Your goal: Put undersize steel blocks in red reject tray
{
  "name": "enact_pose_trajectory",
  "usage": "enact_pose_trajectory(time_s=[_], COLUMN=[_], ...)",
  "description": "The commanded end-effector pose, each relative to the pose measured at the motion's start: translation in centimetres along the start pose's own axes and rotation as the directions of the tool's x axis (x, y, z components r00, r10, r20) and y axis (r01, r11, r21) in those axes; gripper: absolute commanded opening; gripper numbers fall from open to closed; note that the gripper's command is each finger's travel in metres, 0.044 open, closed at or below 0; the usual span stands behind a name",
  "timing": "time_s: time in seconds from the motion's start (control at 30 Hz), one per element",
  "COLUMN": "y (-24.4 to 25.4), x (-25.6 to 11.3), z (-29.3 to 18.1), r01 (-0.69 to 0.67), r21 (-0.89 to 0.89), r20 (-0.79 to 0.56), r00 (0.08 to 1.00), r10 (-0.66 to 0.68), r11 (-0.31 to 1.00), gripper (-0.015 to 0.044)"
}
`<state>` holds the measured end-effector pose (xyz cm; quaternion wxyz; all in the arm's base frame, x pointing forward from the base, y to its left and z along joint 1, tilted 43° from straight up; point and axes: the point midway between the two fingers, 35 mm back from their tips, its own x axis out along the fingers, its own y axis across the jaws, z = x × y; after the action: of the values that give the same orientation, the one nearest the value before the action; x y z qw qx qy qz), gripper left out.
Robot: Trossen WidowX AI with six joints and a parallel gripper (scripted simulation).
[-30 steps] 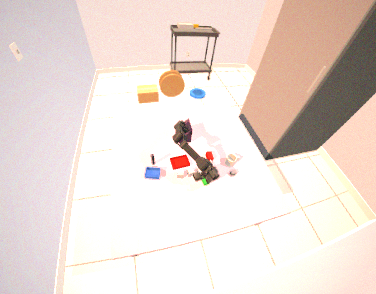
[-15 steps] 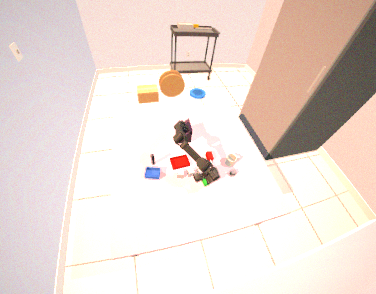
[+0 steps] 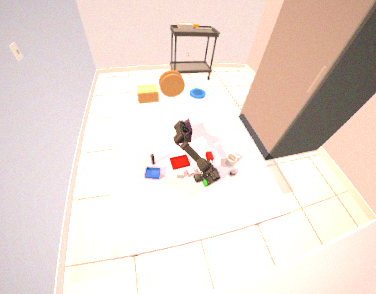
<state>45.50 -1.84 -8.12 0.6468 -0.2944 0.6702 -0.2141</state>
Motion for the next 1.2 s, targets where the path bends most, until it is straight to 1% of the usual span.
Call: enact_pose_trajectory(time_s=[0.0, 1.17], y=[0.0, -0.2], x=[-0.2, -0.3], z=[0.4, 1.7], r01=[0.0, 0.0], r21=[0.001, 0.002], r20=[0.007, 0.008], r00=[1.0, 1.0], r10=[0.0, 0.0], r11=[1.0, 1.0], gripper=[0.0, 0.0])
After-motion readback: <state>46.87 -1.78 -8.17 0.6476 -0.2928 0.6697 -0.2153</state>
